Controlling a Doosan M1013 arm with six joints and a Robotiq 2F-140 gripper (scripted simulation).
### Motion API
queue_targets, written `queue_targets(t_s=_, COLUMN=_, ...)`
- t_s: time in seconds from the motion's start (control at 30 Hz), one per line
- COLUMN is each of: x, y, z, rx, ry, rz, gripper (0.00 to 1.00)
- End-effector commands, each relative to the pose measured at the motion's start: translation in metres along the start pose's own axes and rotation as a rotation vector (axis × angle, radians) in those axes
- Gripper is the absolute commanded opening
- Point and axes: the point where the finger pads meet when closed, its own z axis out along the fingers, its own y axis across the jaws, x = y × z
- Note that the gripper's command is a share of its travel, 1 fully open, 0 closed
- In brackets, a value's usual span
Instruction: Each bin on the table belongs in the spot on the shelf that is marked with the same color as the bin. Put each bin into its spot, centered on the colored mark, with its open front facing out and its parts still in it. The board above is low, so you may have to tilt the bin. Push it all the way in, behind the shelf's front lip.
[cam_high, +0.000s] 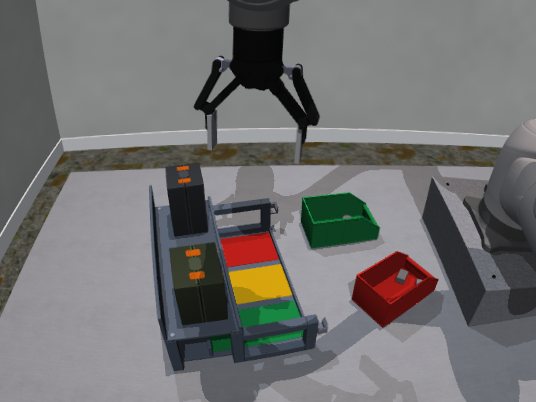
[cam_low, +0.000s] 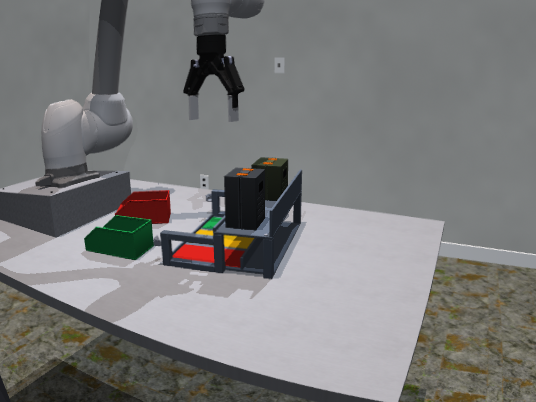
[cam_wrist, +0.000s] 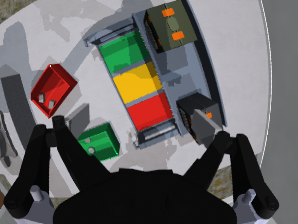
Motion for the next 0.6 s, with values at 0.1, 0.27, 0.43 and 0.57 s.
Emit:
queue_targets(t_s=0.1, x=0.000, y=0.000, z=0.000, rx=0.000, ry=0.003, rz=-0.006, gripper=1.00)
queue_targets(t_s=0.27, x=0.006, y=-0.017, z=0.027, rx=0.008, ry=0.006, rz=-0.261, gripper=1.00)
queue_targets(t_s=0.43, x=0.009, y=-0.029, z=0.045, rx=0.014, ry=0.009, rz=-0.443, gripper=1.00)
queue_targets(t_s=0.57, x=0.011, y=-0.041, z=0.062, rx=0.019, ry=0.012, rz=-0.612, gripper=1.00)
